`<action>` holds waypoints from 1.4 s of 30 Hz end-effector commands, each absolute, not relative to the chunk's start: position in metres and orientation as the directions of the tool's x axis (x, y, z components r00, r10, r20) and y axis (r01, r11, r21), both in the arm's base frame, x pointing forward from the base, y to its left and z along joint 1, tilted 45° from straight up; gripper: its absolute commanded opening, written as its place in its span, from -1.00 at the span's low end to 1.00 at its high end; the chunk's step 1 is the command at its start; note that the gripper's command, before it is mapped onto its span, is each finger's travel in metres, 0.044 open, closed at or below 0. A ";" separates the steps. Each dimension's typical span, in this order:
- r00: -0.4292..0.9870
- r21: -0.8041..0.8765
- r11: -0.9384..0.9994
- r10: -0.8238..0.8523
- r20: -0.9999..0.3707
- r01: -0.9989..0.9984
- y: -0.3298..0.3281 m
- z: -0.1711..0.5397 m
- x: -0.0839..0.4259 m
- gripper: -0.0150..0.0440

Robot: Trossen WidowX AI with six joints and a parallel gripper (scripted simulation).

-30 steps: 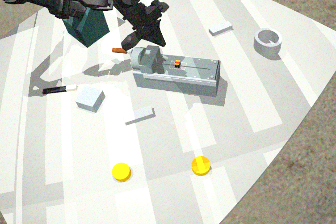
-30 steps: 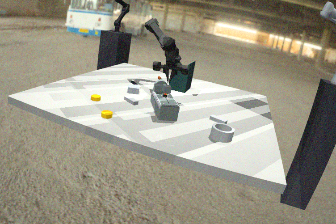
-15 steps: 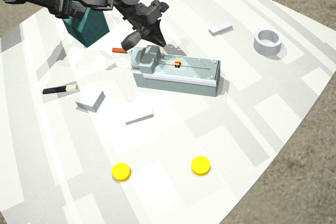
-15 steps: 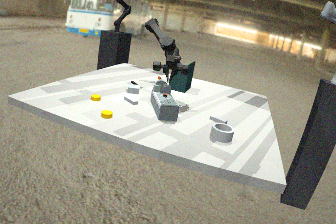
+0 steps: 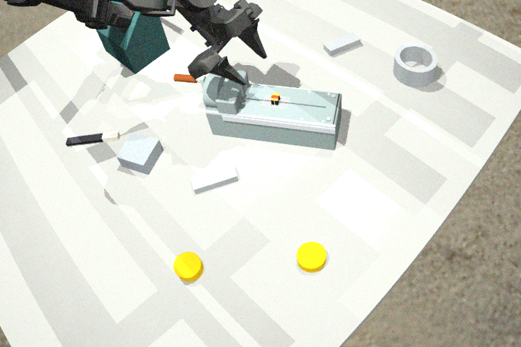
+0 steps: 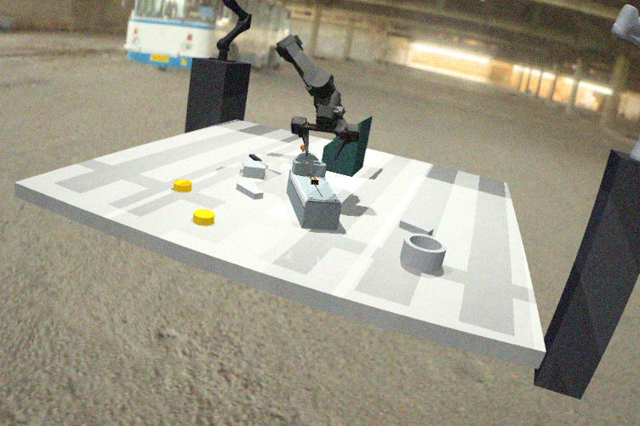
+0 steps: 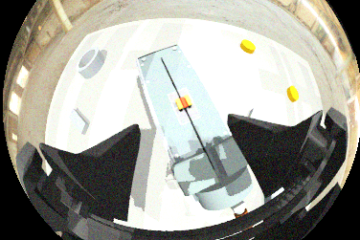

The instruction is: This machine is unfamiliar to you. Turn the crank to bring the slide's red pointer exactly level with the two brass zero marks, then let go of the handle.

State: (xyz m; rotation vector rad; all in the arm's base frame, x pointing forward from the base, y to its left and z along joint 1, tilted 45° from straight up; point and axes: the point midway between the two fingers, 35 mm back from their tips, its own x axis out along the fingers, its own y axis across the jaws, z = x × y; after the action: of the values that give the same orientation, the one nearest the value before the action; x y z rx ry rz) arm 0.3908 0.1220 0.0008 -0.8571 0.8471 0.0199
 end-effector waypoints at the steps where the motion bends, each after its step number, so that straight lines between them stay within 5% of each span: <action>1: 0.683 -0.657 0.674 -0.307 -0.663 -0.336 0.122 0.001 0.391 1.00; 18: 0.683 -0.657 0.674 -0.307 -0.663 -0.336 0.122 0.001 0.391 -0.49; 38: 0.683 -0.657 0.675 -0.306 -0.663 -0.336 0.122 0.001 0.391 -0.49; 42: 0.683 -0.657 0.675 -0.306 -0.663 -0.336 0.122 0.001 0.391 -0.14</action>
State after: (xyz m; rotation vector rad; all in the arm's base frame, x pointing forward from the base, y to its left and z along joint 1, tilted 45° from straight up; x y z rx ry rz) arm 0.3908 0.1219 0.0008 -0.8572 0.8471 0.0197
